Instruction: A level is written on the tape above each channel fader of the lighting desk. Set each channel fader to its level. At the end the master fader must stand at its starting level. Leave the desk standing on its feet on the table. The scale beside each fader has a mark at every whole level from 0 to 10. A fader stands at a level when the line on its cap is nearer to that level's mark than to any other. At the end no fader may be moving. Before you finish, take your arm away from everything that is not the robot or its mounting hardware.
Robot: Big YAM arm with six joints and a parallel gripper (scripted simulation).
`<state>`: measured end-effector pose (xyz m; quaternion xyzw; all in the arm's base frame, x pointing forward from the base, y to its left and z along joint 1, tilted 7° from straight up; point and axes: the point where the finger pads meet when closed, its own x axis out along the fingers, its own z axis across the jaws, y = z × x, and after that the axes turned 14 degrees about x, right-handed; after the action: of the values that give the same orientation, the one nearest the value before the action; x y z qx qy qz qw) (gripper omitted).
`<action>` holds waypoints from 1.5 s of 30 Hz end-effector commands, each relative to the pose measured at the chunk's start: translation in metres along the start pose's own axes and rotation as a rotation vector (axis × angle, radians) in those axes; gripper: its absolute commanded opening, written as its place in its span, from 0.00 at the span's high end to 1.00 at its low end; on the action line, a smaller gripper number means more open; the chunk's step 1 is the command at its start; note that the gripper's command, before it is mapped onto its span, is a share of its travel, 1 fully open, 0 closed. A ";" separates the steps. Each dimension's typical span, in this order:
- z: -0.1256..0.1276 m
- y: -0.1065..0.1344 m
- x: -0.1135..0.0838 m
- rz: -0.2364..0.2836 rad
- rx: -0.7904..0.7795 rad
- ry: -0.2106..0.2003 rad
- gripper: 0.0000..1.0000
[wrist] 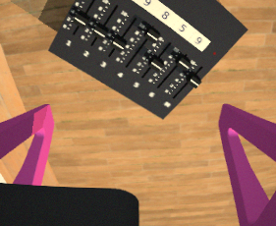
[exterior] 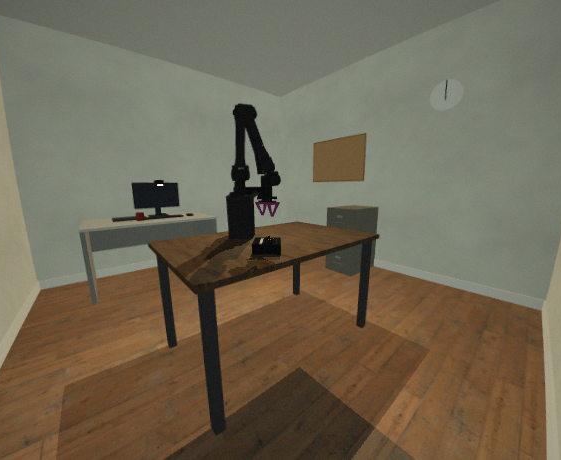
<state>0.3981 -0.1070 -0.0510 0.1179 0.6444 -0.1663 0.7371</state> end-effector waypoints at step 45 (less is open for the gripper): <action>0.010 0.021 0.025 0.184 0.611 -0.063 0.00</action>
<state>0.4014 -0.0917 -0.0870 0.3816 0.5485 -0.2902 0.6851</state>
